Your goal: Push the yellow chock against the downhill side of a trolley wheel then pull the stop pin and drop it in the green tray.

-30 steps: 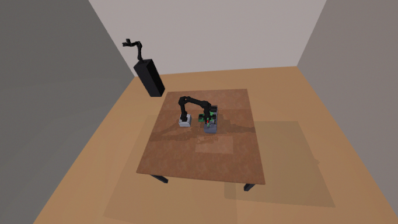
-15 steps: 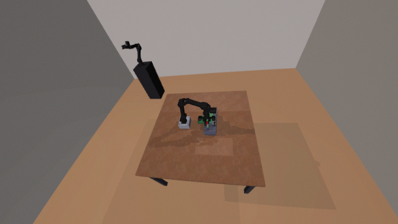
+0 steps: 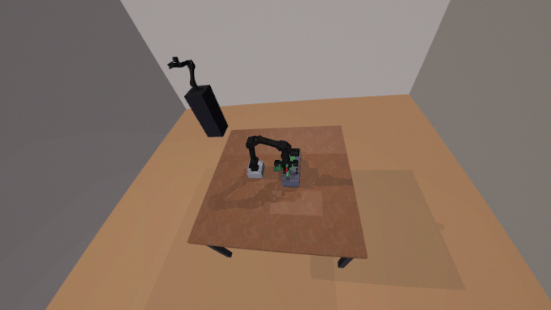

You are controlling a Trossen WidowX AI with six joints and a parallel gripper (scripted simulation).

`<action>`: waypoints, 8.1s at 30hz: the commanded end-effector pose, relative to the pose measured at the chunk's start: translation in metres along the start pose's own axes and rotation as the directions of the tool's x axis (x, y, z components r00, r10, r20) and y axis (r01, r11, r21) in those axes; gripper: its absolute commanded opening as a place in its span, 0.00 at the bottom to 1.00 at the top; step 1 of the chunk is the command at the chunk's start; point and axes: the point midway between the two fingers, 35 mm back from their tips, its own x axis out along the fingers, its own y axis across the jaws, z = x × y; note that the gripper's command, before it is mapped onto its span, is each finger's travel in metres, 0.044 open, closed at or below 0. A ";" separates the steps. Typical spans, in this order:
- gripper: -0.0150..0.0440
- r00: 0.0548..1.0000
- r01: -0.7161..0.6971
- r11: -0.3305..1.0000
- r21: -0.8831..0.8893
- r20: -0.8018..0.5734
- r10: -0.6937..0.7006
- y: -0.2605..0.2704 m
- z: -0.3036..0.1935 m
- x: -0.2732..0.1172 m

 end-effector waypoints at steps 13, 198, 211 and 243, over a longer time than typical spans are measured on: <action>0.25 1.000 0.006 1.000 0.005 -0.007 -0.005 -0.001 -0.018 -0.002; 0.25 0.949 0.316 -0.058 -0.947 0.316 0.006 0.110 0.181 0.001; 0.25 0.886 0.463 -0.057 -0.885 0.463 0.016 0.109 0.206 0.031; 0.58 0.886 0.463 -0.057 -0.884 0.463 0.017 0.110 0.218 0.057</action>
